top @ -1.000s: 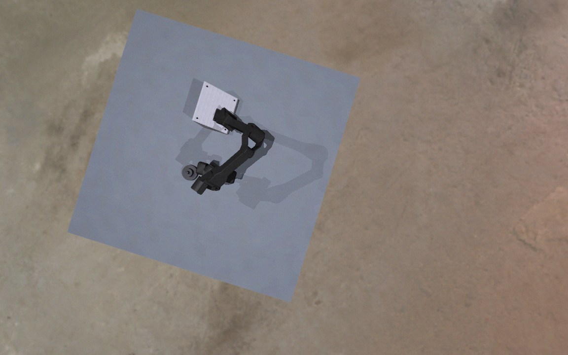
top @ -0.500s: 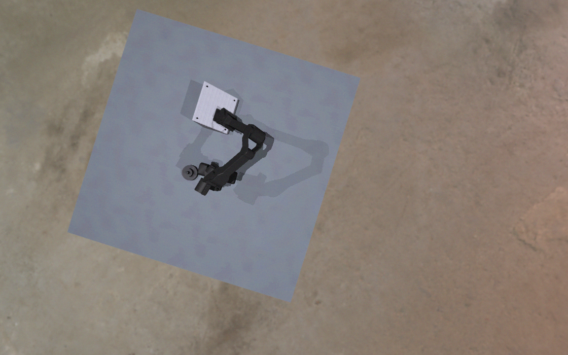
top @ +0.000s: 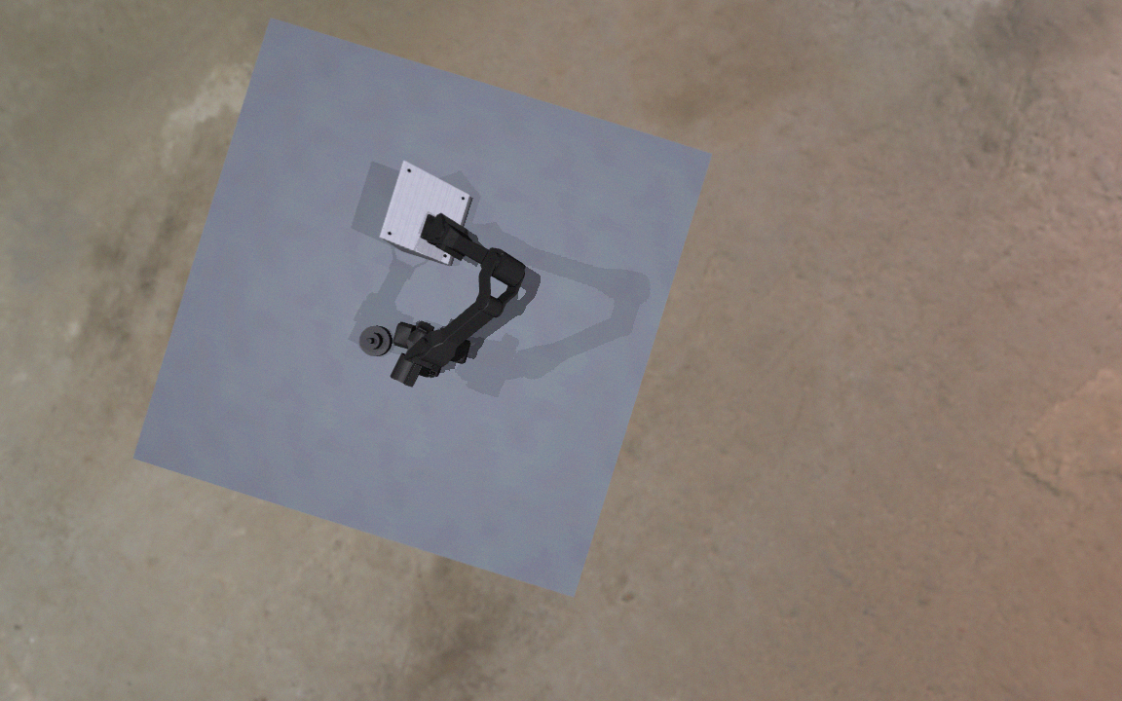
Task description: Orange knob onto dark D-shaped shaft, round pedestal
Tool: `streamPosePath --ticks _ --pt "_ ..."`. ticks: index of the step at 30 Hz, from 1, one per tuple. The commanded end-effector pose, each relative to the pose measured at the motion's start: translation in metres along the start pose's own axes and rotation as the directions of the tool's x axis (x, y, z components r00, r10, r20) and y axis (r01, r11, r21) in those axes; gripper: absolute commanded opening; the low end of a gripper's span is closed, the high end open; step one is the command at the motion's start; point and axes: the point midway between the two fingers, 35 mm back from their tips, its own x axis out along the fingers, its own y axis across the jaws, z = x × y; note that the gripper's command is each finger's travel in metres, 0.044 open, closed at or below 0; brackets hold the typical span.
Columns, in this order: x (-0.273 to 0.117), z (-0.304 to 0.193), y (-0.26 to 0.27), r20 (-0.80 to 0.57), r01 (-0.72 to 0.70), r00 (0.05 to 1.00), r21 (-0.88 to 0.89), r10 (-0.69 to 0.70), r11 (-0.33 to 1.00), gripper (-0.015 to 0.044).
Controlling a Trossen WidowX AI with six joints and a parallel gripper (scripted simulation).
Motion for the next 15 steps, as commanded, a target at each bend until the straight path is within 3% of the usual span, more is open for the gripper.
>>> streamPosePath --ticks 1,15 --pt "0.008 -0.001 0.001 -0.003 -0.005 1.000 0.005 0.005 1.000 0.0440" --pt "0.030 -0.003 0.002 -0.003 -0.008 1.000 0.006 0.008 1.000 0.0440"
